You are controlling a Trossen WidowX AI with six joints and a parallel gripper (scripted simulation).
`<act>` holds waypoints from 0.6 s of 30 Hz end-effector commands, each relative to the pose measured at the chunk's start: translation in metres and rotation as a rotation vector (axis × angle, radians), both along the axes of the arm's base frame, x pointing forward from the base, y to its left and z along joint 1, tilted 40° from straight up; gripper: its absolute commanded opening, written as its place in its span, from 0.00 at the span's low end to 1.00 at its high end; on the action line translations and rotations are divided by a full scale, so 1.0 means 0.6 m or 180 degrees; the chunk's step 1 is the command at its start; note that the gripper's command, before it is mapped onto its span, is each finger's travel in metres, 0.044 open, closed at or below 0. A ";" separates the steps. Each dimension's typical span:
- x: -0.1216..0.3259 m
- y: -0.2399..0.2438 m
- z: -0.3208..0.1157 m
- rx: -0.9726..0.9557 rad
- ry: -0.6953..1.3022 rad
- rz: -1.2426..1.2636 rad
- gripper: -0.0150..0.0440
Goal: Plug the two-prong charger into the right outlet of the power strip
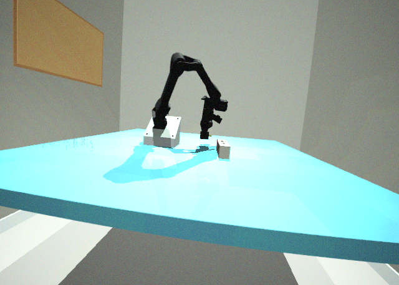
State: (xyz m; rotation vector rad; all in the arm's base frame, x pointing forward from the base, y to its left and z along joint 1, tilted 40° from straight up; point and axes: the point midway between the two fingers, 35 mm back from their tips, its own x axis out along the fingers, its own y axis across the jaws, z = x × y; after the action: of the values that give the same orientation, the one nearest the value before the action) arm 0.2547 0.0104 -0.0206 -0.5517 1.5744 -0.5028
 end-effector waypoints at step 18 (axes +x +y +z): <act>0.009 -0.069 0.035 0.0042 -0.0012 0.0034 0.25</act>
State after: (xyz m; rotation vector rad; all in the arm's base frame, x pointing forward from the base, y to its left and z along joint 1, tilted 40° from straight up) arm 0.2606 -0.0252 -0.0028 -0.5408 1.5722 -0.4884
